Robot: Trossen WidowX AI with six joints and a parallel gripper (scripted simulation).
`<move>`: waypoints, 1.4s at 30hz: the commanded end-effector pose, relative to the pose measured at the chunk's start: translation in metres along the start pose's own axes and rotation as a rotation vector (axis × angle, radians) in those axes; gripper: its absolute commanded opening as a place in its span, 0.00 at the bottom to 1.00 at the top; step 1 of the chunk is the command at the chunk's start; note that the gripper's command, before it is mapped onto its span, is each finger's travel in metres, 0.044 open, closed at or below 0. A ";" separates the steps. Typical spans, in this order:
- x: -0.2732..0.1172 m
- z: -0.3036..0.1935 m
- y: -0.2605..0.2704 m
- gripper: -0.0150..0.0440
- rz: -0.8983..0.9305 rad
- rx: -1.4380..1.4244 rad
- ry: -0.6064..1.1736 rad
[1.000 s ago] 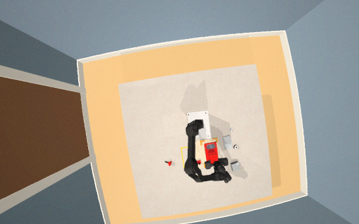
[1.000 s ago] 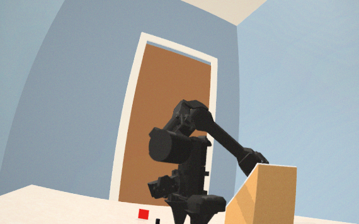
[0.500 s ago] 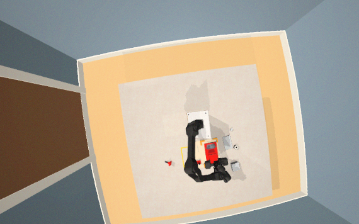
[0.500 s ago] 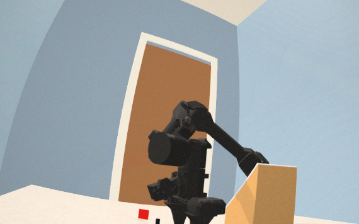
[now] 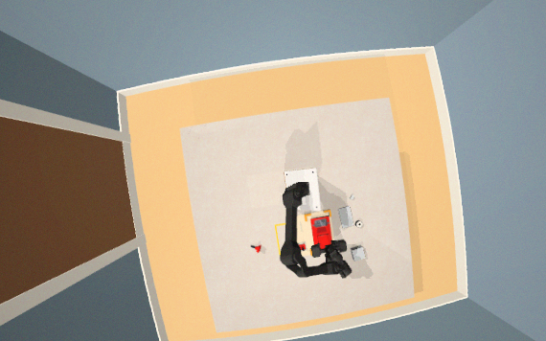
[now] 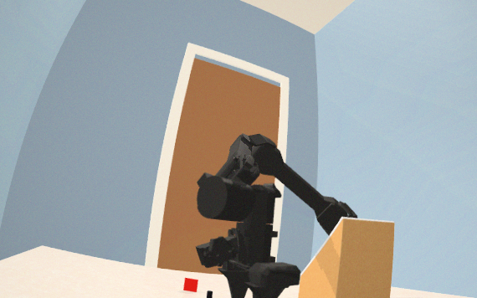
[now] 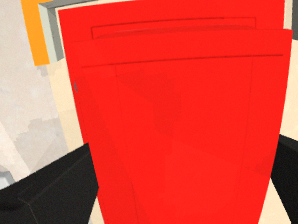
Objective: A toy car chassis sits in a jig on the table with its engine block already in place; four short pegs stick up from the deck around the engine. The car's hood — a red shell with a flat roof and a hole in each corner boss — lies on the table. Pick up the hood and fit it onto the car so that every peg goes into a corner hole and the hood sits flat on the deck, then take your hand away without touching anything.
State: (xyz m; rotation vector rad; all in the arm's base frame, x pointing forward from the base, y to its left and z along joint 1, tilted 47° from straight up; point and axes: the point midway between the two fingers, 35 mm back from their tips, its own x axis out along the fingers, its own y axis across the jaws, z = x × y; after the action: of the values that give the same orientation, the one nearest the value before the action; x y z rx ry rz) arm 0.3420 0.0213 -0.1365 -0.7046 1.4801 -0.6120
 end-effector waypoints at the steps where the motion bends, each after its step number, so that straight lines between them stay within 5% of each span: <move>1: -0.003 0.000 0.000 0.25 0.000 0.003 0.000; 42: 0.003 0.000 -0.001 0.25 0.007 0.003 -0.001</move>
State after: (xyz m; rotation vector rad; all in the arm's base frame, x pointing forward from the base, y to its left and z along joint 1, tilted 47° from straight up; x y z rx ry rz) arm 0.3425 0.0206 -0.1363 -0.6969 1.4787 -0.6096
